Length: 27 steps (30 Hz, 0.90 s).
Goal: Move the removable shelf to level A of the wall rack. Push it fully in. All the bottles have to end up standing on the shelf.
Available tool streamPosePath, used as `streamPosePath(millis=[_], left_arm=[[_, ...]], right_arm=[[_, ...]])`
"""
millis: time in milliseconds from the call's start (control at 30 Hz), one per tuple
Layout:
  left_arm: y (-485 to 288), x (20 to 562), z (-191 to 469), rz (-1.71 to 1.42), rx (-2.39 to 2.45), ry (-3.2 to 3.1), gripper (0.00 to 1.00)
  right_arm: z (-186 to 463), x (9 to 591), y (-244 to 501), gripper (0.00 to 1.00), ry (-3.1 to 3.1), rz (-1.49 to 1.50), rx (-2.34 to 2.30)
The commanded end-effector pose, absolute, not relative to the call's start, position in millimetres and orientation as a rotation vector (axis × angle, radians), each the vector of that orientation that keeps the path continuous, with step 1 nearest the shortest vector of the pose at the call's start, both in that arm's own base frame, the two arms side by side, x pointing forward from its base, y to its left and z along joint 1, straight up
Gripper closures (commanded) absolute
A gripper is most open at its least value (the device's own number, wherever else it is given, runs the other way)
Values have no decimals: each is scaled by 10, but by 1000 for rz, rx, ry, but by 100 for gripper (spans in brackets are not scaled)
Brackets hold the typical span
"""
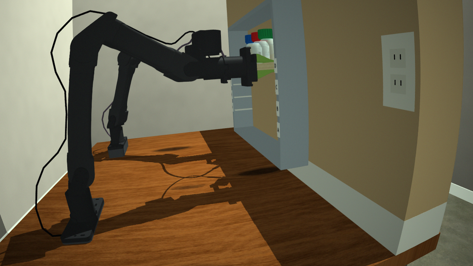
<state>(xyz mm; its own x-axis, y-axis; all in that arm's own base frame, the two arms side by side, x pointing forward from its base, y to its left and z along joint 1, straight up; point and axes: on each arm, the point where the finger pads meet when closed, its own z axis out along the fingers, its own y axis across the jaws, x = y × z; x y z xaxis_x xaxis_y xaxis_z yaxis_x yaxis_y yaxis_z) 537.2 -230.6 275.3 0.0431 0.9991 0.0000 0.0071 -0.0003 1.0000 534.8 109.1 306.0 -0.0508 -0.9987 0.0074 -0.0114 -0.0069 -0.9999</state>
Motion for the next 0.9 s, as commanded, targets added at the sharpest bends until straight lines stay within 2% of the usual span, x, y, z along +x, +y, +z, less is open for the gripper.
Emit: streamPosePath(millis=[0,867], left_arm=[[-2284,5385,2927,1176,1230,1176,100],[-2284,5385,3091,1176,1230,1176,100]], right_arm=[[3234,5349,1075,100,1245,-1245,-1186],[3398,5349,1075,100,1245,-1245,-1186]])
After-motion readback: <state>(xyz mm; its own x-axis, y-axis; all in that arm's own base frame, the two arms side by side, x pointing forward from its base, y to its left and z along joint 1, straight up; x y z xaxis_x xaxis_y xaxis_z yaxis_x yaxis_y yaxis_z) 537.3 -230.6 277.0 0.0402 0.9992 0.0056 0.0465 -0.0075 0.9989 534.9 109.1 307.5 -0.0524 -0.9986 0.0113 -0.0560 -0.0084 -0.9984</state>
